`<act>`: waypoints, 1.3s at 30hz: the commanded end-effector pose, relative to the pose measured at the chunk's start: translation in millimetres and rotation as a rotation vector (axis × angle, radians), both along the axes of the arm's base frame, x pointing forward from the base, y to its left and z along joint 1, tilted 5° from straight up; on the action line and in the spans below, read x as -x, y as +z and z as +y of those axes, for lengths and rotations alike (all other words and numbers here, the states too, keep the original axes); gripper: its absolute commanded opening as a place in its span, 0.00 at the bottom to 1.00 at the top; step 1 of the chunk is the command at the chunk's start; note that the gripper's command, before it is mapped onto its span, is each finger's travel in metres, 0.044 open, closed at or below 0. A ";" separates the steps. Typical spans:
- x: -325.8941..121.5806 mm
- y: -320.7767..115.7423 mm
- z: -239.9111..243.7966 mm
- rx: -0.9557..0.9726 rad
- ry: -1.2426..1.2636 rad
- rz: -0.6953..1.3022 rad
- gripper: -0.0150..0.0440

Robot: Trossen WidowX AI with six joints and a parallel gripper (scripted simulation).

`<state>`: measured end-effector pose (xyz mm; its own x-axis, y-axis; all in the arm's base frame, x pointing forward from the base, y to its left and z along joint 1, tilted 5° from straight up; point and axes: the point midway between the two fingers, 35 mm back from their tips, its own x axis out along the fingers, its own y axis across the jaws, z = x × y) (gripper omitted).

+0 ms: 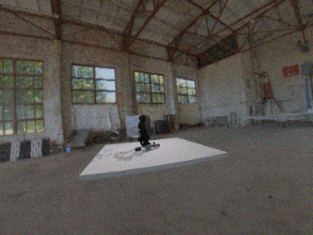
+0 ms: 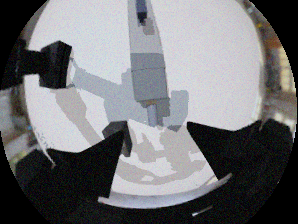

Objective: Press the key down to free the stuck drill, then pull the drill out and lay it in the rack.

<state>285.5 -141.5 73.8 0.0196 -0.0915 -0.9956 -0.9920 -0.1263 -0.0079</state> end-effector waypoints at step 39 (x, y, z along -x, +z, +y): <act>2.0 -43.1 8.0 -0.002 0.004 0.001 0.51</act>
<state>283.4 -133.4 30.1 0.0176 -0.0894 -0.9958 -0.9914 -0.1304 -0.0058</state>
